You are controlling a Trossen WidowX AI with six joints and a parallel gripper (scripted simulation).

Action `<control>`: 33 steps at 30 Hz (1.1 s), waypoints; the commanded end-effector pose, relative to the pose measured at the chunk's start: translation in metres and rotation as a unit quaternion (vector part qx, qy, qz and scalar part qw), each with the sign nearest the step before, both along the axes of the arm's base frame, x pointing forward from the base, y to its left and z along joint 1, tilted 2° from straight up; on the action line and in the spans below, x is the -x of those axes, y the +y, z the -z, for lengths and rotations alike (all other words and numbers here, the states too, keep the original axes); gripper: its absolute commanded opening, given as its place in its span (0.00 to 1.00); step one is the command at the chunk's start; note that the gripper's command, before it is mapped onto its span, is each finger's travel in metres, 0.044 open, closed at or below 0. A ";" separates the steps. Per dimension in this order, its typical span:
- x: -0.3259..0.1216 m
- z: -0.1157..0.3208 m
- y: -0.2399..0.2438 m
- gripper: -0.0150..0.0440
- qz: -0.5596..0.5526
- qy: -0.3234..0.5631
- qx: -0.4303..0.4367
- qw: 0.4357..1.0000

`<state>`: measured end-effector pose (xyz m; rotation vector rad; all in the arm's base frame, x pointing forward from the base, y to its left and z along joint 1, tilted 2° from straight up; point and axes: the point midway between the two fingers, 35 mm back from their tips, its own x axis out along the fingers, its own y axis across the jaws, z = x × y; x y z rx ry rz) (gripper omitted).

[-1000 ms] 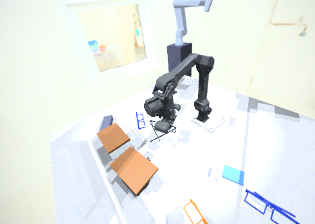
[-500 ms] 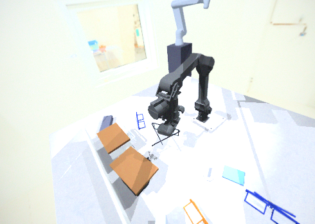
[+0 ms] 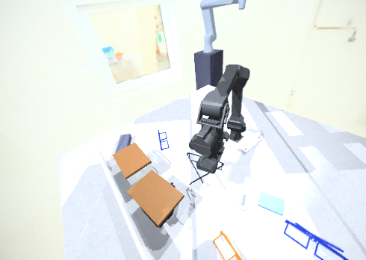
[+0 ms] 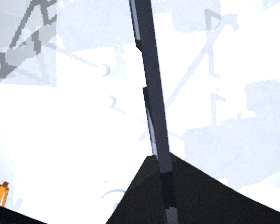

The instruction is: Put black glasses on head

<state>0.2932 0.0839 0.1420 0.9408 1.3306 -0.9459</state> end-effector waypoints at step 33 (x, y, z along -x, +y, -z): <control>0.053 0.008 0.173 0.25 0.001 0.011 -0.008 1.000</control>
